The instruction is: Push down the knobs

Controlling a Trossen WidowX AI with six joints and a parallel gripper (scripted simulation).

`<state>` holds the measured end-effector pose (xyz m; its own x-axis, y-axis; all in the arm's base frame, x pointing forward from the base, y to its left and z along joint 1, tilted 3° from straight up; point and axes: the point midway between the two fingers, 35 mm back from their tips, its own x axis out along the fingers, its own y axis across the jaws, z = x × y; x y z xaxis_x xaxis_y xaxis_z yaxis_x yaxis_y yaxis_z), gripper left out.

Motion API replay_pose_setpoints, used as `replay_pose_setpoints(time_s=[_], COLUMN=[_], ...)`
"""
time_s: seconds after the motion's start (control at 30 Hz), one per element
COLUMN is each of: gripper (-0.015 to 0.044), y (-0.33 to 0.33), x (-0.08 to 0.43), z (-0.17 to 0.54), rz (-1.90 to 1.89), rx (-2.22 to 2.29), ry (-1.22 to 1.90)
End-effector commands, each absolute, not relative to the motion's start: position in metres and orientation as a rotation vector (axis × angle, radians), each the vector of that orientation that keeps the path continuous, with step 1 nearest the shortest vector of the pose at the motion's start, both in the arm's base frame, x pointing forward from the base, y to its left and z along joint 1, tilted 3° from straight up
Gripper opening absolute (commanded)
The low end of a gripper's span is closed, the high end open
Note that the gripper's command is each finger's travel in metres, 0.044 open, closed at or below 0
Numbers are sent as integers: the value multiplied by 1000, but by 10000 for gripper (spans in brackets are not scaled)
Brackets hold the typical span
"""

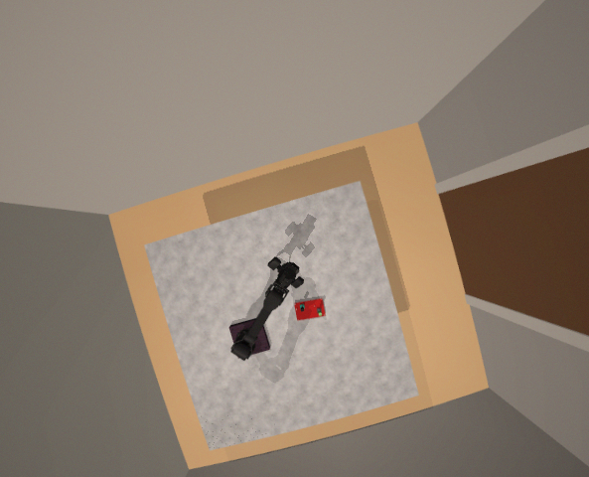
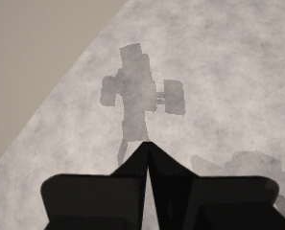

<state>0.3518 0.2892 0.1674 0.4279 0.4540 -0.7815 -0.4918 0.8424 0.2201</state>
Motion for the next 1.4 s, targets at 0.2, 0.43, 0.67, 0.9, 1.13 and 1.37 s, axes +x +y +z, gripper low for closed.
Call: replay_pose_setpoints(time_s=[0.2, 0.43, 0.67, 0.9, 1.13, 1.37], gripper=[0, 0, 0, 0, 0, 0], y=[215, 161, 110, 62, 39, 40], x=[369, 370, 363, 347, 337, 339], z=[160, 157, 157, 160, 163, 143], rz=[321, 119, -88, -298, -404, -404], rx=[92, 197, 309, 424, 482, 482], ry=[1131, 1241, 1339, 1425, 1463, 1463])
